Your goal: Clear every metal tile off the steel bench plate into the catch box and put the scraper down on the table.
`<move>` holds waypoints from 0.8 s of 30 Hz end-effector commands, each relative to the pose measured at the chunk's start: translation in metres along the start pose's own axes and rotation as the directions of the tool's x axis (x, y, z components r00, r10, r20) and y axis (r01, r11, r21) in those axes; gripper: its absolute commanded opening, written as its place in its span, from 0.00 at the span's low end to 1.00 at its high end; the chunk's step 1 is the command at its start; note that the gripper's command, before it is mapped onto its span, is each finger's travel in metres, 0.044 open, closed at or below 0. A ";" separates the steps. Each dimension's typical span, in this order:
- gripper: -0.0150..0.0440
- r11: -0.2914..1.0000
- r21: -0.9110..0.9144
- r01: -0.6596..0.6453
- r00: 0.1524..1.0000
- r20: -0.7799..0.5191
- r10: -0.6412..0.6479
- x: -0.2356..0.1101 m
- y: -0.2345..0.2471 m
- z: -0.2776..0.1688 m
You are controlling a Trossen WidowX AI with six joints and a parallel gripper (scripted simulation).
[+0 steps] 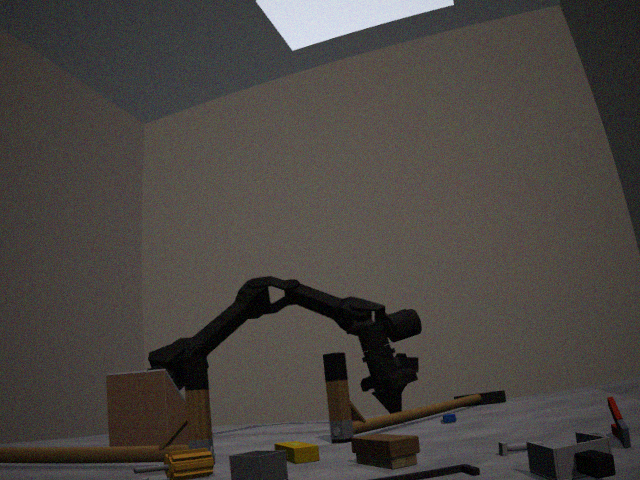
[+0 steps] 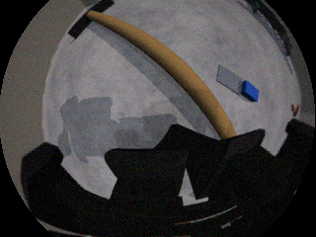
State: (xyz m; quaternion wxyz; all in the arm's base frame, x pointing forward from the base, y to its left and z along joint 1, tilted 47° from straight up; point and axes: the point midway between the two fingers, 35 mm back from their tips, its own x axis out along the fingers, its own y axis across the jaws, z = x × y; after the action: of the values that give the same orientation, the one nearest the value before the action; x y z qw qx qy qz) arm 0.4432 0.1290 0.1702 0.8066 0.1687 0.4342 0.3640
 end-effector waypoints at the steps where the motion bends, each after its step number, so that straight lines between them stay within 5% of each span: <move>1: 0.25 1.000 -0.003 0.003 1.000 0.003 -0.003 0.000 -0.003 0.005; 24: 0.25 1.000 -0.004 0.003 1.000 0.003 -0.003 0.003 -0.019 0.021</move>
State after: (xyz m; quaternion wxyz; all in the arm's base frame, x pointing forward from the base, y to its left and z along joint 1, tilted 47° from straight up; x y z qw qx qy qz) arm 0.4660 0.1205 0.1680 0.8076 0.1682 0.4350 0.3608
